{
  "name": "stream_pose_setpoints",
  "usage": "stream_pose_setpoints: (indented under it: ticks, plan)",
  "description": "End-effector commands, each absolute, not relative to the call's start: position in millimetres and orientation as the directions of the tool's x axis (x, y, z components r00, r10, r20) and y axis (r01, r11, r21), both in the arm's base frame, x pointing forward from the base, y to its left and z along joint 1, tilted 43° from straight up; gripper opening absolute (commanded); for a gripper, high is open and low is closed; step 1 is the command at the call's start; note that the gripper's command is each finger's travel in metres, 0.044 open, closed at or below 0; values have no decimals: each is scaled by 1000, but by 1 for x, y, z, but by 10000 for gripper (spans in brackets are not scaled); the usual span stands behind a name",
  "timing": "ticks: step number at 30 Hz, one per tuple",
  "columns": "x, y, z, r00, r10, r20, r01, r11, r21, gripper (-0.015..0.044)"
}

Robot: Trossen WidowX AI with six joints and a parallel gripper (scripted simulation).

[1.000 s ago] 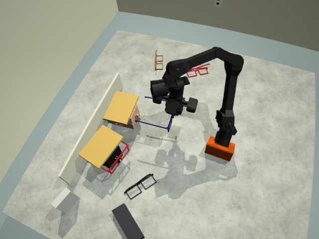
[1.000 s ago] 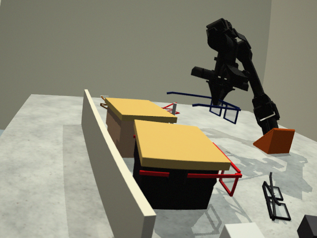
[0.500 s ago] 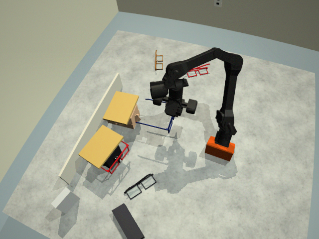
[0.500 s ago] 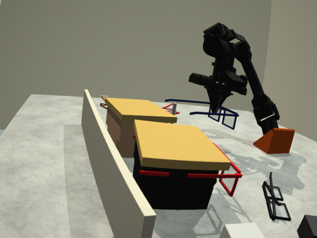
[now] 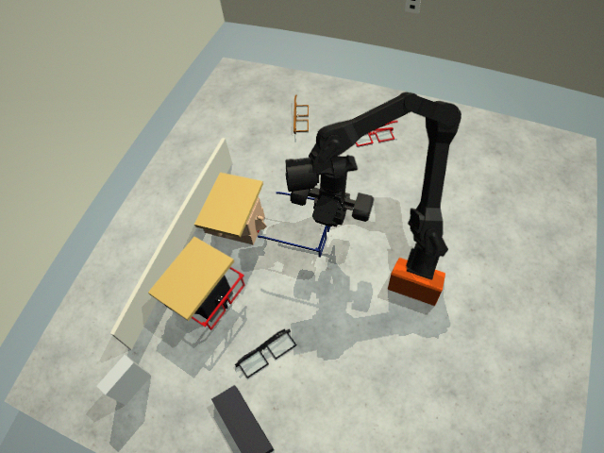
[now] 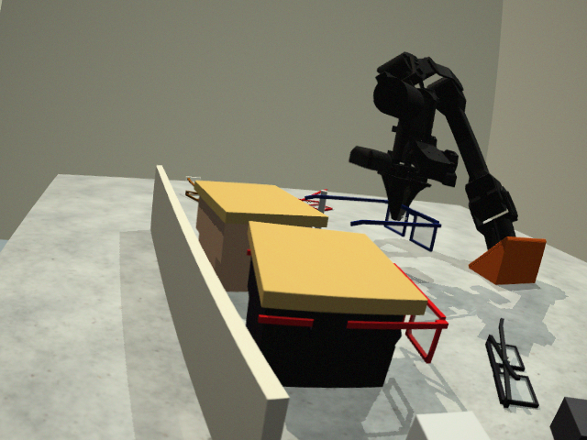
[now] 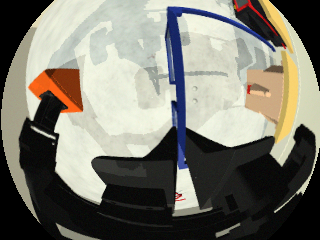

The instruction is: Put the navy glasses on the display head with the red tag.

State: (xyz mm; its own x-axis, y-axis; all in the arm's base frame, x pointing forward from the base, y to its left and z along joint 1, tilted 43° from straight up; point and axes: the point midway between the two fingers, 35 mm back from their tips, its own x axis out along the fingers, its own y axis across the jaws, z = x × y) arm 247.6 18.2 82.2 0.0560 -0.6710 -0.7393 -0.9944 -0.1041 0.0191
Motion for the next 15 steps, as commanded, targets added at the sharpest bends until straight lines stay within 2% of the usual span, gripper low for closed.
stream_pose_setpoints:
  ticks: [1,15]
  plan:
    - [248,14,78,62,-677,-733,-994,-111,18,0]
    - [253,11,74,63,-677,-733,-994,-111,17,0]
